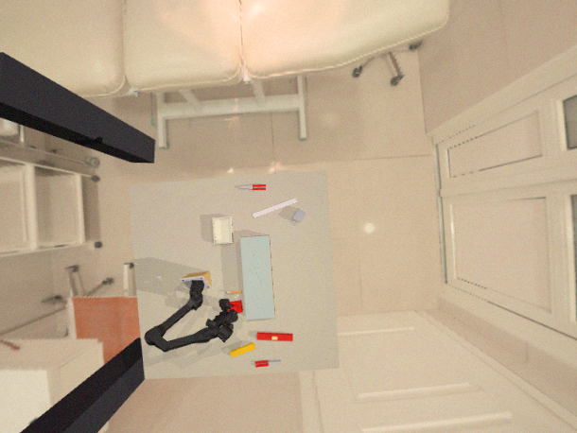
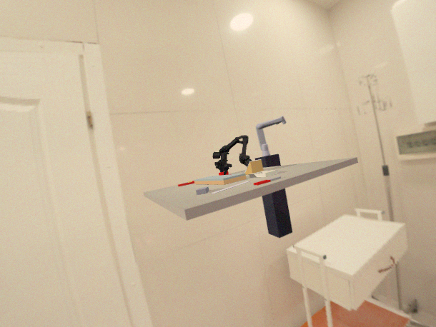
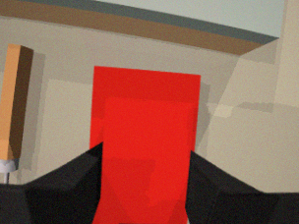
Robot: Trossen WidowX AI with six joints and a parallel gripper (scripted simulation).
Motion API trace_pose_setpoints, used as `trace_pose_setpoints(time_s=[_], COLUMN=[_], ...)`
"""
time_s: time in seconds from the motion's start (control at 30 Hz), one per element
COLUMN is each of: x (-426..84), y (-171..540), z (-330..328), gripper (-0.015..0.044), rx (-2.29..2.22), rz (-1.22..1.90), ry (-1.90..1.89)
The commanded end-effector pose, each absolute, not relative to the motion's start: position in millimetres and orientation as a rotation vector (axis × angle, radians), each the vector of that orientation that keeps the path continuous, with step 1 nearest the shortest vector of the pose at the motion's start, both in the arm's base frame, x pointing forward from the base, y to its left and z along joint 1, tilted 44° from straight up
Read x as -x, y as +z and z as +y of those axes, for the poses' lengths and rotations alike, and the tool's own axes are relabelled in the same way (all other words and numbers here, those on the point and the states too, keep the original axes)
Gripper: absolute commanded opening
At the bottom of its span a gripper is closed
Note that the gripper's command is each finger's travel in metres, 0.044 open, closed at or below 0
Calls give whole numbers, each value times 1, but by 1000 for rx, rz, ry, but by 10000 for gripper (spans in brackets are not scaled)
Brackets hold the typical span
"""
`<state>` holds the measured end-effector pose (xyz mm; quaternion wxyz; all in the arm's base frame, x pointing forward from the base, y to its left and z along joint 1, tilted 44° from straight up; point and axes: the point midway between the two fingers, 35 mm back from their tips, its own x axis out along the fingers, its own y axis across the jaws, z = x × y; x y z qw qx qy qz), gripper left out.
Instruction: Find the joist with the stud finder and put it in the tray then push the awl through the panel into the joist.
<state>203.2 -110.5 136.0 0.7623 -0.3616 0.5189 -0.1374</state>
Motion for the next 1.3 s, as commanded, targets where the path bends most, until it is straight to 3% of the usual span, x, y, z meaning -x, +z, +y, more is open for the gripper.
trace_pose_setpoints(time_s=[0.0,0.1,1.0,1.27], x=[-204,-204,-187,-208], y=[139,145,208,218], z=[-106,-99,-42,-36], gripper=[57,0,0,0], rx=[781,773,784,776], rz=[1130,1135,1131,1127], ry=[-296,-291,-295,-303])
